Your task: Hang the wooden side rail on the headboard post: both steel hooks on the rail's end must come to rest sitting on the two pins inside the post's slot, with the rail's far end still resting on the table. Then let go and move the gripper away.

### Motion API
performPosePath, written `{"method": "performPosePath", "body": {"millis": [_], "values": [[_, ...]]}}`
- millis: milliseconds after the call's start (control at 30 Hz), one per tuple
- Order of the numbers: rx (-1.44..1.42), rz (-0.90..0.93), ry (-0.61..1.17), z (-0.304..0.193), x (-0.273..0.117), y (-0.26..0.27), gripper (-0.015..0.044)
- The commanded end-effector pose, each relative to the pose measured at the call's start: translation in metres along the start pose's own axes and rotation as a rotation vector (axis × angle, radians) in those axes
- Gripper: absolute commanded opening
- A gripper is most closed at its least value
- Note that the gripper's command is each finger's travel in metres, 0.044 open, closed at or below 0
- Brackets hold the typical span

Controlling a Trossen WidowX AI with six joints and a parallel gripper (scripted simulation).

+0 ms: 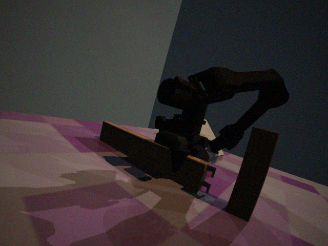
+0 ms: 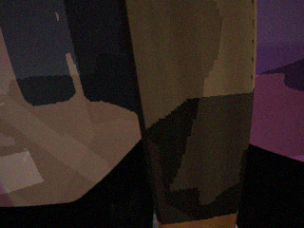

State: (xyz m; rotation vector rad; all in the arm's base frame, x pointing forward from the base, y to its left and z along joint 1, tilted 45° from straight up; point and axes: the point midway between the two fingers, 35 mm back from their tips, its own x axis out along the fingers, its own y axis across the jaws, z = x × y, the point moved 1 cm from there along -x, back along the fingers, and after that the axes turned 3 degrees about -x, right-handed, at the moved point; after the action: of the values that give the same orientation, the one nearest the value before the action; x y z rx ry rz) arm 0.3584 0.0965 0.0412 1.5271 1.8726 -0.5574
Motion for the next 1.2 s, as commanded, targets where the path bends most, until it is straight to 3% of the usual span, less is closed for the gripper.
{"method": "performPosePath", "body": {"millis": [0, 1167], "values": [[0.001, 0.005, 0.002, 0.0000, -0.0002, 0.0040, 0.0000], [0.001, 0.004, 0.002, 0.0001, -0.0024, 0.0032, 0.0000]]}}
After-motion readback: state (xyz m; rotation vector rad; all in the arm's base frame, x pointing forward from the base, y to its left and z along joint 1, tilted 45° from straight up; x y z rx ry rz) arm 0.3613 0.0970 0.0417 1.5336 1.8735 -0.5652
